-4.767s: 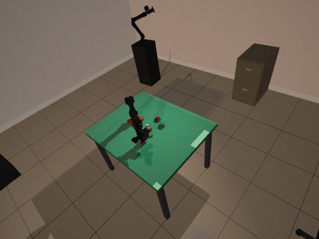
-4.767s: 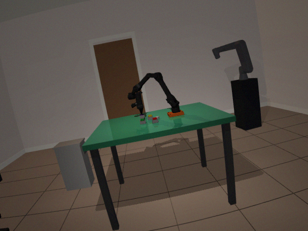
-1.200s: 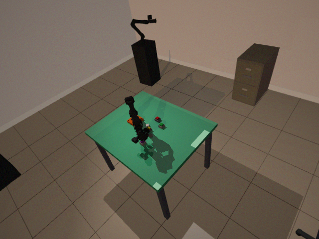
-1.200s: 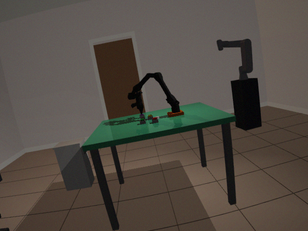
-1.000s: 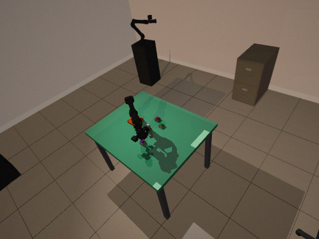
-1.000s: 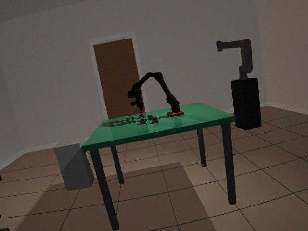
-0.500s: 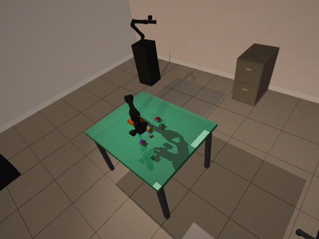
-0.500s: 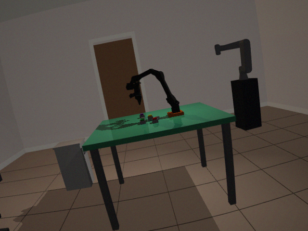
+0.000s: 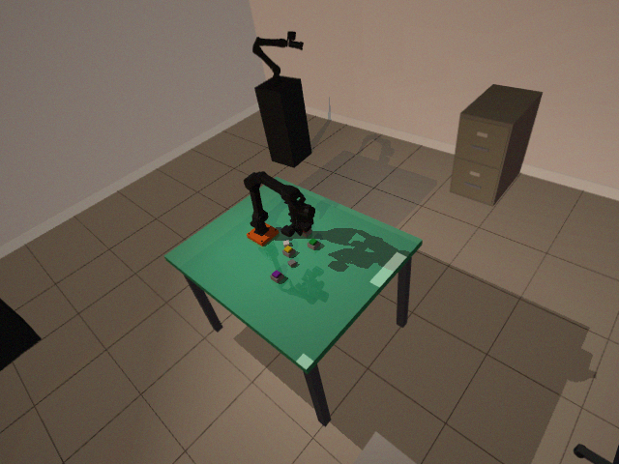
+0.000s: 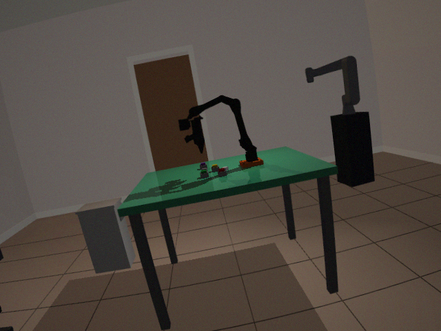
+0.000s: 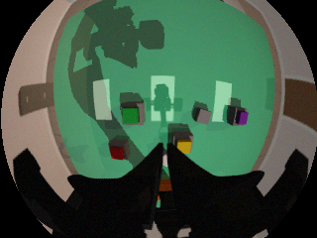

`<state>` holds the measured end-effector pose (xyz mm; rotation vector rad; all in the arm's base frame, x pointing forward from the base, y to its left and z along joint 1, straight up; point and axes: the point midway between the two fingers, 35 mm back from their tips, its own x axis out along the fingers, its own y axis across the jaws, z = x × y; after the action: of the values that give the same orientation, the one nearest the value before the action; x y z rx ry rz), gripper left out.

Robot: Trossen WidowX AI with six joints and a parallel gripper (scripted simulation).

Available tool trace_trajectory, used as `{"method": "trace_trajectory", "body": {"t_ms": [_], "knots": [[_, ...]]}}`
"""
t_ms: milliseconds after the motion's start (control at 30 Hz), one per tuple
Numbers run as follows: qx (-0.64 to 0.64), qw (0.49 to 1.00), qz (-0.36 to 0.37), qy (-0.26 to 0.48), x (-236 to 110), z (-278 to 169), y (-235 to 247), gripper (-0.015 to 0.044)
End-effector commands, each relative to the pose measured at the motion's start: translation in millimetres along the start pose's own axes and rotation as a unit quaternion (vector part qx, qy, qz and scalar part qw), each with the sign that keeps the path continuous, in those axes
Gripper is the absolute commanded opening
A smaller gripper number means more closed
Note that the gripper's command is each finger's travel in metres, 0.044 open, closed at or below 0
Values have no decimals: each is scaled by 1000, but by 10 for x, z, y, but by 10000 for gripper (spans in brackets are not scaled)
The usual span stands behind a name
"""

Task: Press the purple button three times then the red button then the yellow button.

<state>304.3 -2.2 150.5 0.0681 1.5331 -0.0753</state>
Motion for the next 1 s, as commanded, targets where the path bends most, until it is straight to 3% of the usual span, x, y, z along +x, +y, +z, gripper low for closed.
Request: {"method": "trace_trajectory", "body": {"t_ms": [0,233,433,633,967], "knots": [[2,1000,2,4,22,-306,540,20],[2,1000,4,6,54,-925,1179,20],[2,1000,5,6,76,-941,1193,20],[2,1000,4,6,653,-949,1198,20],[2,1000,4,6,744,-949,1200,20]]}}
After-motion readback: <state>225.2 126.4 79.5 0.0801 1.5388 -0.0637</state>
